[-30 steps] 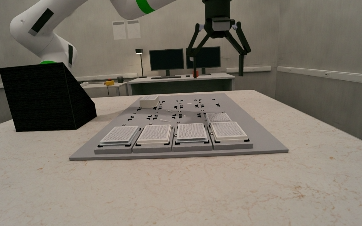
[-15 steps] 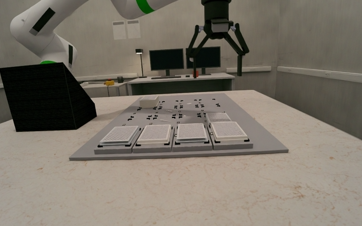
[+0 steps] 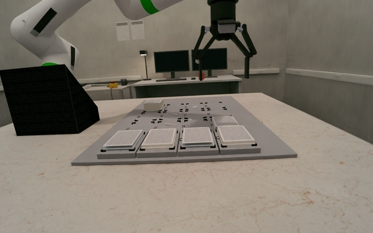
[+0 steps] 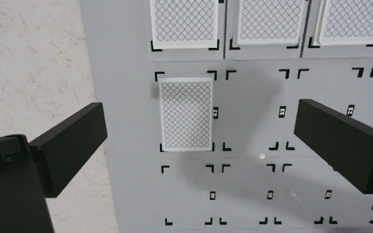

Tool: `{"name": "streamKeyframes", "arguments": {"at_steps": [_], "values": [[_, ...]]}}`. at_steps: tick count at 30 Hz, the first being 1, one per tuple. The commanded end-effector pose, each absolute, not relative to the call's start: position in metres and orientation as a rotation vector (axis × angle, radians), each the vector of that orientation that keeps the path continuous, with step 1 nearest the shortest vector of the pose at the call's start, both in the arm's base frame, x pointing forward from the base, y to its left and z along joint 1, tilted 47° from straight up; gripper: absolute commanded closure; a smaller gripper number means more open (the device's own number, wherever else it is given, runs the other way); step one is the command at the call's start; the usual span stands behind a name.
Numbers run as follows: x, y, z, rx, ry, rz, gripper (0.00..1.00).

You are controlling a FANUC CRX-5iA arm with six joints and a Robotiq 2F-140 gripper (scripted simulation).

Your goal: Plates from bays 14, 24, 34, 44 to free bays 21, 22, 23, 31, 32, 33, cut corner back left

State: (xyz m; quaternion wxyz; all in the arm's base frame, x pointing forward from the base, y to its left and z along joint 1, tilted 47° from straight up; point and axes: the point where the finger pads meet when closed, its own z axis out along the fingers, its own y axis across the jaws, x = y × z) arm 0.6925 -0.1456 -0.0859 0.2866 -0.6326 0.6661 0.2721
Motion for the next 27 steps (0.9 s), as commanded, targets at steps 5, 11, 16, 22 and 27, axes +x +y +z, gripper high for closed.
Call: {"name": "streamKeyframes", "arguments": {"at_steps": [5,11,16,22,27], "values": [[0.693,-0.147,-0.085,-1.69,1.781,0.724,0.0],[0.693,-0.147,-0.085,-1.69,1.781,0.724,0.0],[0.693,-0.147,-0.085,-1.69,1.781,0.724,0.0],[0.688,-0.148,-0.091,-1.69,1.781,0.724,0.3],[0.677,-0.149,-0.108,-1.69,1.781,0.724,0.3]]}}
